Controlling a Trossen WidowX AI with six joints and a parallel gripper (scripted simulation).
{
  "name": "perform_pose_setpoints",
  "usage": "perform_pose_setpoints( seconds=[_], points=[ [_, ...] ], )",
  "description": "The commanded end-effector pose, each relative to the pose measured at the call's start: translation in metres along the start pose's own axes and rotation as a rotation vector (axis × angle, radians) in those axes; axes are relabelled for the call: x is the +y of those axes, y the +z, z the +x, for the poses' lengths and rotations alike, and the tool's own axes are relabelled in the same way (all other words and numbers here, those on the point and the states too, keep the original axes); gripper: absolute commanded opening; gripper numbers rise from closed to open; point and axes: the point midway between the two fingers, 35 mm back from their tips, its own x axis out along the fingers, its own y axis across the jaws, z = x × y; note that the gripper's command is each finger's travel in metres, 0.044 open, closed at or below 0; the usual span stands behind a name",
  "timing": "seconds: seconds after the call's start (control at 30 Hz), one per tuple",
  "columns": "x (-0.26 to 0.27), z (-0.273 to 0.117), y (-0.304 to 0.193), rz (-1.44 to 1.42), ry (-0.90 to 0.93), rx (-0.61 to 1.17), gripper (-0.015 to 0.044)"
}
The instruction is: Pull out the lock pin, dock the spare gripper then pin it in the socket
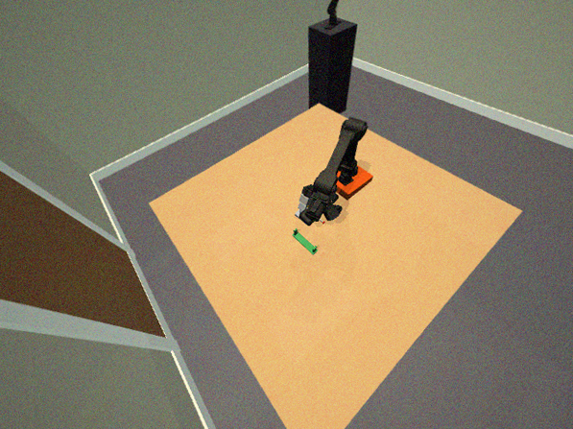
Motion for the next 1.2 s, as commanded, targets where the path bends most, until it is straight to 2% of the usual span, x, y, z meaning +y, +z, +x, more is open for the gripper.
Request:
perform_pose_setpoints(
  seconds=[0.0, 0.8, 1.1, 1.17],
  points=[
    [0.000, -0.010, 0.005, 0.000, 0.000, -0.001, 0.0200],
    [0.000, -0.058, 0.021, 0.001, -0.006, 0.008, 0.0200],
    [-0.001, -0.050, 0.017, 0.001, -0.006, 0.009, 0.0436],
    [-0.001, -0.050, 0.017, 0.001, -0.006, 0.009, 0.0440]
  ],
)
